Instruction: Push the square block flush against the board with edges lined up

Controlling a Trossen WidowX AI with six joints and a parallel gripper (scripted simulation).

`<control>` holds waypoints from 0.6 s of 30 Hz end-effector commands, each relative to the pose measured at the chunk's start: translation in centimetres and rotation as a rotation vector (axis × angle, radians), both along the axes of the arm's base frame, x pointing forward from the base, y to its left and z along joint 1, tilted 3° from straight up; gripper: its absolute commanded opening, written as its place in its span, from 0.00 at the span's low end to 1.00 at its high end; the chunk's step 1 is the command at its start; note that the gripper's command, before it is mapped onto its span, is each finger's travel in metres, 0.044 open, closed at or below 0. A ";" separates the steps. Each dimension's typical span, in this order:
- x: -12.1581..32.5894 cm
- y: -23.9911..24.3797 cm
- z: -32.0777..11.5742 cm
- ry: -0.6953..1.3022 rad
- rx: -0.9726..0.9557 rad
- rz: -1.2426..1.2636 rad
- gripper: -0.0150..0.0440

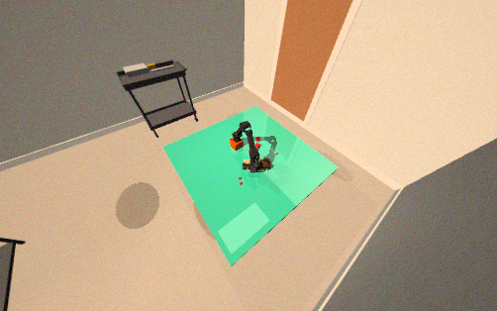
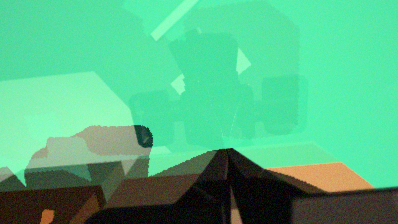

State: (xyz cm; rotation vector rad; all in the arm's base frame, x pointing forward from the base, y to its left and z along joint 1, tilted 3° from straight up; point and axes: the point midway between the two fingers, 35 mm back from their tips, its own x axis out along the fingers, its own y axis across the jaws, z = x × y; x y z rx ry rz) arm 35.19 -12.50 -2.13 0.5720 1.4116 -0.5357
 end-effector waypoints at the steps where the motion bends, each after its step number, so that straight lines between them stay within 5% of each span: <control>1: -0.6 0.5 -0.1 0.003 0.004 -0.006 0.25; 18: 0.3 -0.2 0.0 0.002 0.004 -0.006 0.25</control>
